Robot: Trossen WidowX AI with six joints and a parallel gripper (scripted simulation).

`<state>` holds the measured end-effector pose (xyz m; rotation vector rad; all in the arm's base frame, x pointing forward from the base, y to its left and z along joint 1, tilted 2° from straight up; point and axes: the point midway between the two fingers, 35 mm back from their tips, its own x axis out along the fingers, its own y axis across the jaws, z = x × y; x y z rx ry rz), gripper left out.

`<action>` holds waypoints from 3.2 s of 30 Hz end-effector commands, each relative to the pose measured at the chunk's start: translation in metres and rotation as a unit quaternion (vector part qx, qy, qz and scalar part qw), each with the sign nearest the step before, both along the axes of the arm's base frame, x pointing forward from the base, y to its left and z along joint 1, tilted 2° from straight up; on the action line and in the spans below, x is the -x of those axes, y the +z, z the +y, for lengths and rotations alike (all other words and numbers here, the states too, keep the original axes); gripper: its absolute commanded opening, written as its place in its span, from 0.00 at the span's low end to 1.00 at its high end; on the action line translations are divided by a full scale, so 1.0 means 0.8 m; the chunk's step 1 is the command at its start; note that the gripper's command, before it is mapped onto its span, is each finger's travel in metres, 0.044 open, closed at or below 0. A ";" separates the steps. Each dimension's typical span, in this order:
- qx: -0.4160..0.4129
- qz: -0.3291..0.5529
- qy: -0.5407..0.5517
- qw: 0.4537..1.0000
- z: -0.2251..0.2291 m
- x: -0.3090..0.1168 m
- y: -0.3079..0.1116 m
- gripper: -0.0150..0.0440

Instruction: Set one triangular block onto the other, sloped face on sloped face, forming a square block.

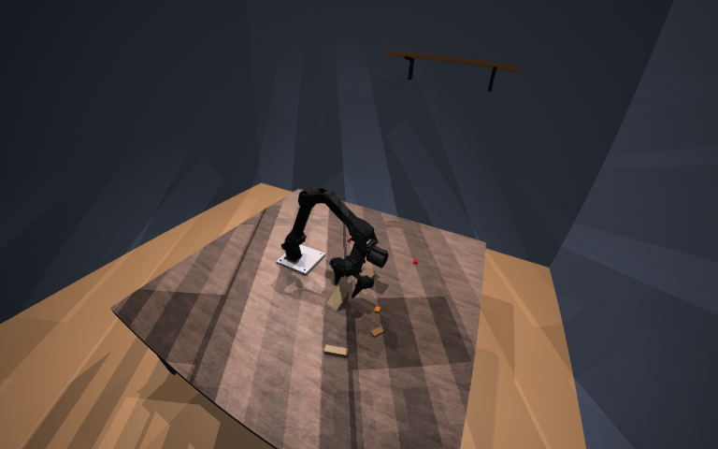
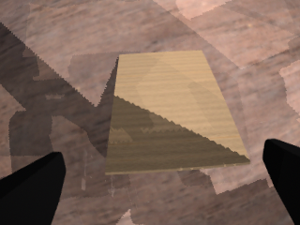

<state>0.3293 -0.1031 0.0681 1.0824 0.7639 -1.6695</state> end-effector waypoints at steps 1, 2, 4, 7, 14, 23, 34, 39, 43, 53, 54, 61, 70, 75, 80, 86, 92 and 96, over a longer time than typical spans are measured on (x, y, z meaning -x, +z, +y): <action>0.003 0.001 0.002 1.000 -0.005 0.002 -0.008 1.00; 0.003 0.001 0.002 1.000 -0.005 0.002 -0.010 1.00; 0.003 0.001 0.002 1.000 -0.007 0.003 -0.013 1.00; 0.003 0.002 0.002 1.000 -0.009 0.004 -0.019 1.00; 0.003 0.002 0.002 1.000 -0.015 0.007 -0.032 1.00; 0.004 0.002 0.002 1.000 -0.021 0.012 -0.047 1.00; 0.004 0.002 0.002 1.000 -0.023 0.014 -0.052 0.69; 0.004 0.002 0.002 1.000 -0.023 0.014 -0.052 0.63; 0.004 0.002 0.002 1.000 -0.023 0.014 -0.052 0.55; -0.005 0.000 0.000 1.000 -0.023 0.014 -0.048 0.25; -0.016 -0.004 0.000 1.000 -0.024 0.015 -0.048 0.25; -0.102 -0.034 0.000 0.994 -0.035 0.019 -0.036 0.25; -0.209 -0.072 -0.001 0.975 -0.052 0.024 -0.025 0.25; -0.268 -0.093 -0.001 0.959 -0.062 0.028 -0.020 0.25; -0.325 -0.113 -0.001 0.939 -0.072 0.032 -0.017 0.25; -0.392 -0.136 -0.001 0.910 -0.085 0.037 -0.015 0.25; -0.457 -0.159 -0.001 0.875 -0.098 0.042 -0.015 0.25; -0.499 -0.174 -0.002 0.849 -0.107 0.045 -0.016 0.25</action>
